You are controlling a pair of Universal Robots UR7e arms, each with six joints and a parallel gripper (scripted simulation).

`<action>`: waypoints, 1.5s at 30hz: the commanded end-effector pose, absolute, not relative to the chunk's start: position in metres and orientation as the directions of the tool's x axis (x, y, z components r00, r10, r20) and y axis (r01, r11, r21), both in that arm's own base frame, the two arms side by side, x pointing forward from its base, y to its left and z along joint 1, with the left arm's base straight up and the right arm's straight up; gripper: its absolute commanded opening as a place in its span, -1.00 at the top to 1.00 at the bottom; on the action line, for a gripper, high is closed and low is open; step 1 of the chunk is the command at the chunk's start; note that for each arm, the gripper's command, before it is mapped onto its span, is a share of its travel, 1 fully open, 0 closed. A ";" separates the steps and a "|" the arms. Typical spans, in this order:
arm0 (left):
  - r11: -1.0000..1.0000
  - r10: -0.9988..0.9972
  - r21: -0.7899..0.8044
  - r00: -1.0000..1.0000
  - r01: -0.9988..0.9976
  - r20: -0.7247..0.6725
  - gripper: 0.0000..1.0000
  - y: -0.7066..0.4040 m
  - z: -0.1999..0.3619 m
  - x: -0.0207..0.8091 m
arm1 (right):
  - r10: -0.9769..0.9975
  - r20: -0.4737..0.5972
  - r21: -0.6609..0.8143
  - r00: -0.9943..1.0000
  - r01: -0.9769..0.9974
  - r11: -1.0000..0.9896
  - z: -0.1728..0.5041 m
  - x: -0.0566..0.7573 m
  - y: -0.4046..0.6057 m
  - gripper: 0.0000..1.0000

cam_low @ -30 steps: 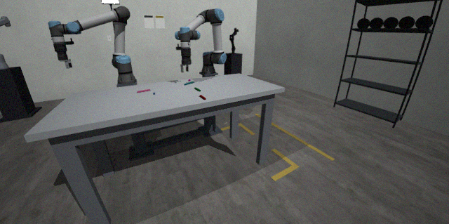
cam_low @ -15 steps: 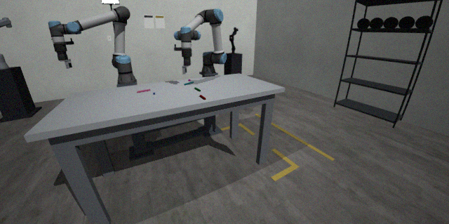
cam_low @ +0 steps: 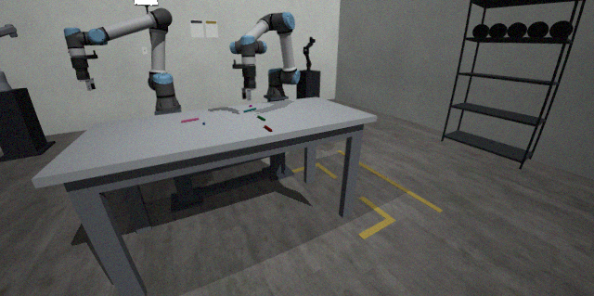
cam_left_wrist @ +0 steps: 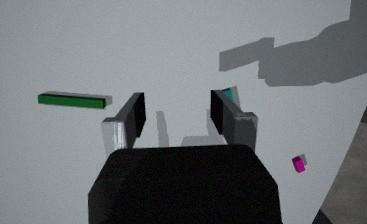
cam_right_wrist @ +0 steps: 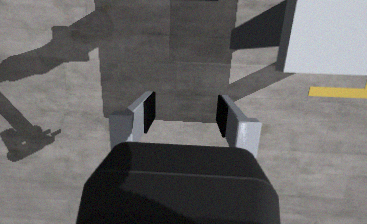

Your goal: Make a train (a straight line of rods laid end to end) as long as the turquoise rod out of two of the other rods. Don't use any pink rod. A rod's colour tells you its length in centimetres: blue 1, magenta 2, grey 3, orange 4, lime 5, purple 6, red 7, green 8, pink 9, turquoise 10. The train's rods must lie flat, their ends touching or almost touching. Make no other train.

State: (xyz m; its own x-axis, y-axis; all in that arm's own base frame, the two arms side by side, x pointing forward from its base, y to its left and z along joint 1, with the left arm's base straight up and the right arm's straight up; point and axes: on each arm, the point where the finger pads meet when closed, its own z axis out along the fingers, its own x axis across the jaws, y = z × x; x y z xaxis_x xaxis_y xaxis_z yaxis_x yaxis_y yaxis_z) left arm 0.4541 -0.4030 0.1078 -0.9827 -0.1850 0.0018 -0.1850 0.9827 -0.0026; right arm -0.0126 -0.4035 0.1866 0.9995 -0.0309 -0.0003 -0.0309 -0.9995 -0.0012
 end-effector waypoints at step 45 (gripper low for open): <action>0.042 -0.999 -0.002 -0.042 -0.999 0.002 -1.00 -0.371 0.090 0.567 | -0.031 0.000 0.000 1.000 -0.031 -1.000 0.187 -0.012 -0.404 -1.00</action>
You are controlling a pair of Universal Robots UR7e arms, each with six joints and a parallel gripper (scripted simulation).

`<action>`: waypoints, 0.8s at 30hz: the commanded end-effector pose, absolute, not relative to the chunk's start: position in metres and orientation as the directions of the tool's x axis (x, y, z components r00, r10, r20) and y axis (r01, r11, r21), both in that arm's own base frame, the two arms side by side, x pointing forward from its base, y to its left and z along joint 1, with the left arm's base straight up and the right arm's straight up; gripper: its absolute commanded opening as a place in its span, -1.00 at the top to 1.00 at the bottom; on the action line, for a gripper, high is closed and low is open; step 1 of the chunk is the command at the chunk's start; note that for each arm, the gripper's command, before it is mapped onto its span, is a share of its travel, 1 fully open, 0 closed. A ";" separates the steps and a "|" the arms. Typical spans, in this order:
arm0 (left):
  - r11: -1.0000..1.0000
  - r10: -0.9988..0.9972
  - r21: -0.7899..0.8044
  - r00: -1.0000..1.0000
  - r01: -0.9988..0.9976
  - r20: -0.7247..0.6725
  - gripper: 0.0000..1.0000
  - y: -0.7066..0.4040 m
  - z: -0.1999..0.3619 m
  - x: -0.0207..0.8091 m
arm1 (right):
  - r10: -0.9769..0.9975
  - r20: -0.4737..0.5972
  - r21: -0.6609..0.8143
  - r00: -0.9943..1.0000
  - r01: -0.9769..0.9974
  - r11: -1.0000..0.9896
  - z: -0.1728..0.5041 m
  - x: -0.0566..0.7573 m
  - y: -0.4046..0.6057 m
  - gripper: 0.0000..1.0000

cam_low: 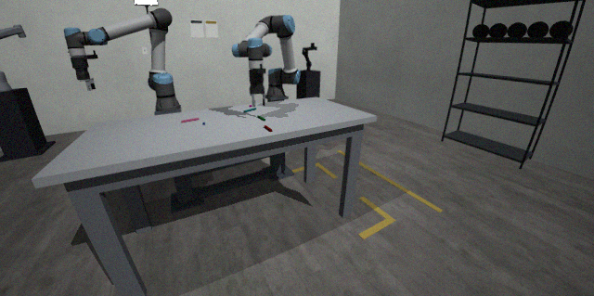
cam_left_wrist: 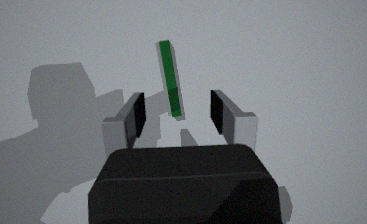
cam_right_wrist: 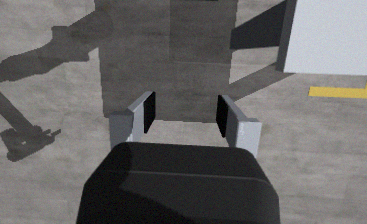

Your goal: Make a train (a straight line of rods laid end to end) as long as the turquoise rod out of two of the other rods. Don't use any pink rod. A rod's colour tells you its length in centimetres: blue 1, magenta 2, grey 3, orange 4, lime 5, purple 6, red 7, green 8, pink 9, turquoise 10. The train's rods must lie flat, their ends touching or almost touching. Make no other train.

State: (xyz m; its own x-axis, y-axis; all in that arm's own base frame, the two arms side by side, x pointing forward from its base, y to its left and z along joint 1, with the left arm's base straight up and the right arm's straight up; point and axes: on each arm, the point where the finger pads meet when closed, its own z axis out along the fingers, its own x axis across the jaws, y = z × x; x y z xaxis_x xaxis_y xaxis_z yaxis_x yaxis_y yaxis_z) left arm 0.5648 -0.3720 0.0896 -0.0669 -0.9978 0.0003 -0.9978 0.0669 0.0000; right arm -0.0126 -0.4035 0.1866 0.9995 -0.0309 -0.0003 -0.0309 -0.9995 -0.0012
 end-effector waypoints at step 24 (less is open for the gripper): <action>-0.063 -0.998 -0.002 0.063 -0.998 0.002 -1.00 -0.367 0.088 0.574 | -0.031 0.000 0.000 1.000 -0.031 -1.000 0.187 -0.012 -0.404 -1.00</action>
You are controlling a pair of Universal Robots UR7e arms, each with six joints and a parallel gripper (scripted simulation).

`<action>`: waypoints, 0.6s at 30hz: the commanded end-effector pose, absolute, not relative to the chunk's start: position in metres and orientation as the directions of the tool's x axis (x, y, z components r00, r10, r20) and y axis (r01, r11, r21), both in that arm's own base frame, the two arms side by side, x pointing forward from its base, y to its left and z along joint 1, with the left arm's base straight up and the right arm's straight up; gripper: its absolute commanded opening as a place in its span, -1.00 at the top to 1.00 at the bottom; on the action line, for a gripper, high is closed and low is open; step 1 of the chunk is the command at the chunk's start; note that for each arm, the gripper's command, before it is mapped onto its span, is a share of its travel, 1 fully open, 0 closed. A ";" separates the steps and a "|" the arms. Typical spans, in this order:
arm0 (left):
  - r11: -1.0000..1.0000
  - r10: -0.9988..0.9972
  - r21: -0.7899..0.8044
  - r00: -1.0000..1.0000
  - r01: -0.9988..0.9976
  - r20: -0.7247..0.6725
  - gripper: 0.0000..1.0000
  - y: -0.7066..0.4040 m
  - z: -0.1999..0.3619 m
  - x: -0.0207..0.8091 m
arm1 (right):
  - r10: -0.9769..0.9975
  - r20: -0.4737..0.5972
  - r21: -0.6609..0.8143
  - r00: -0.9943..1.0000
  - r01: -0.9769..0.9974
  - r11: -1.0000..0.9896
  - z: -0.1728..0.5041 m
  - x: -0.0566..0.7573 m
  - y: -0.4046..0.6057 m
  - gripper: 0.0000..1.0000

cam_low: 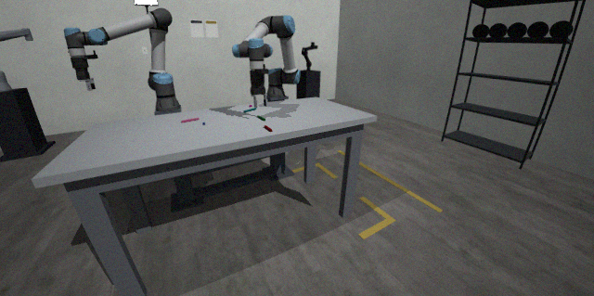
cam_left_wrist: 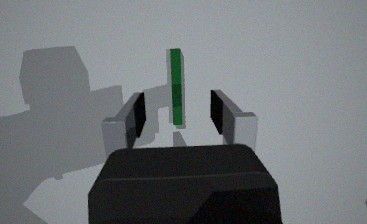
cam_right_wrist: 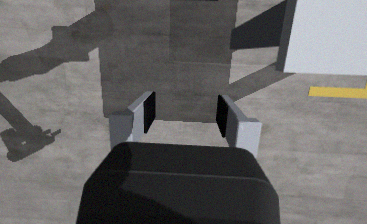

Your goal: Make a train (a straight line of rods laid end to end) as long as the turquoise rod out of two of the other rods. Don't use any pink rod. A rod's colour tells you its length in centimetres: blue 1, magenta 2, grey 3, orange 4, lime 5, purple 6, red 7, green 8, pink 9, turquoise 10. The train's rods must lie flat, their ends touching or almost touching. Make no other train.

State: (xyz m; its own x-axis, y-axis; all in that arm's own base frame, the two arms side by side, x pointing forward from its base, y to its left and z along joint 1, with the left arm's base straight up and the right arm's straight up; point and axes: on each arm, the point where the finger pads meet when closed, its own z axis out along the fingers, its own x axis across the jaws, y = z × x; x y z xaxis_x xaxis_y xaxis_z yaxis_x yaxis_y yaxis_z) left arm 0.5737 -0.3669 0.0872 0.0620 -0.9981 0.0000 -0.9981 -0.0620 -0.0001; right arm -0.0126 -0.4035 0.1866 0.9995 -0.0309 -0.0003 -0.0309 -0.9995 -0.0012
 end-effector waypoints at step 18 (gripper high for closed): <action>-0.063 -0.998 -0.002 0.063 -0.998 0.002 -0.07 -0.367 0.088 0.574 | -0.031 0.000 0.000 1.000 -0.031 -1.000 0.187 -0.012 -0.404 -1.00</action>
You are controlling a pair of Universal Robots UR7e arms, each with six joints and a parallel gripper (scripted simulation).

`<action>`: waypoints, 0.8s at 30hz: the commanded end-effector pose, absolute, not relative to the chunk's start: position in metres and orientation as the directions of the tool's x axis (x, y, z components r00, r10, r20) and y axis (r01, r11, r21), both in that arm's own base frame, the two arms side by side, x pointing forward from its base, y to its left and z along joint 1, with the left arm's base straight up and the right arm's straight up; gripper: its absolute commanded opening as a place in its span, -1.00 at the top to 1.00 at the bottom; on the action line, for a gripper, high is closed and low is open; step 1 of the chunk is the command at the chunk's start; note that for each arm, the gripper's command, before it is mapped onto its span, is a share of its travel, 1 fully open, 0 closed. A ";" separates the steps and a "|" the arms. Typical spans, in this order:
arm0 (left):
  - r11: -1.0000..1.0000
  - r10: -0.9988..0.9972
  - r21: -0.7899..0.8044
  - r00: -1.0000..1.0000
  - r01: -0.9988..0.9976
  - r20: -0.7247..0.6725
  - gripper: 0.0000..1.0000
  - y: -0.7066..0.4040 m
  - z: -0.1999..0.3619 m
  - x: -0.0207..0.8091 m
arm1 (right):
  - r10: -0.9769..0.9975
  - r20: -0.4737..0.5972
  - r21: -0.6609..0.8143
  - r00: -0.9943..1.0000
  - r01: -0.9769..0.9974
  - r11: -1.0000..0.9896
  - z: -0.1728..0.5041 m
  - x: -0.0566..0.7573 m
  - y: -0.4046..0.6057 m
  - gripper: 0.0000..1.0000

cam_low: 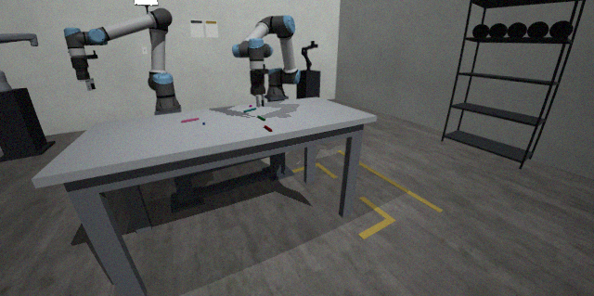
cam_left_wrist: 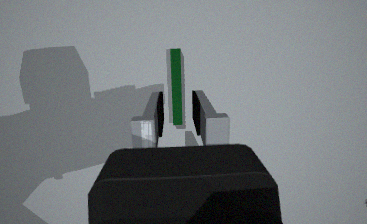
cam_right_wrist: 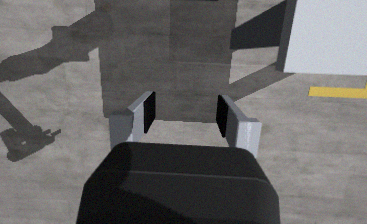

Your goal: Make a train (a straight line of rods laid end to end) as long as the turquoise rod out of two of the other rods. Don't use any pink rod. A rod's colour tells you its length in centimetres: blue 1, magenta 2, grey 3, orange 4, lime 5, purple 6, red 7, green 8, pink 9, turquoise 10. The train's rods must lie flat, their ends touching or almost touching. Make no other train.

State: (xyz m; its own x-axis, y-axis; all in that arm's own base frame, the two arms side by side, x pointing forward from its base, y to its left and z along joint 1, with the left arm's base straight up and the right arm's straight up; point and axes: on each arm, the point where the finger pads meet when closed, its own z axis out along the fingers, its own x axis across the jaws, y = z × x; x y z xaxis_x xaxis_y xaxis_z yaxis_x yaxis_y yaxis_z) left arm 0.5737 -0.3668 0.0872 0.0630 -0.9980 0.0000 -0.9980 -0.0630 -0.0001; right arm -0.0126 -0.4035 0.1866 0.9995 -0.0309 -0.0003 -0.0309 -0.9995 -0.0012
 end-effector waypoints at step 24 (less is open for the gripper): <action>-0.063 -0.998 -0.002 0.063 -0.998 0.002 -0.07 -0.367 0.076 0.574 | -0.031 0.000 0.000 1.000 -0.031 -1.000 0.187 -0.012 -0.404 -1.00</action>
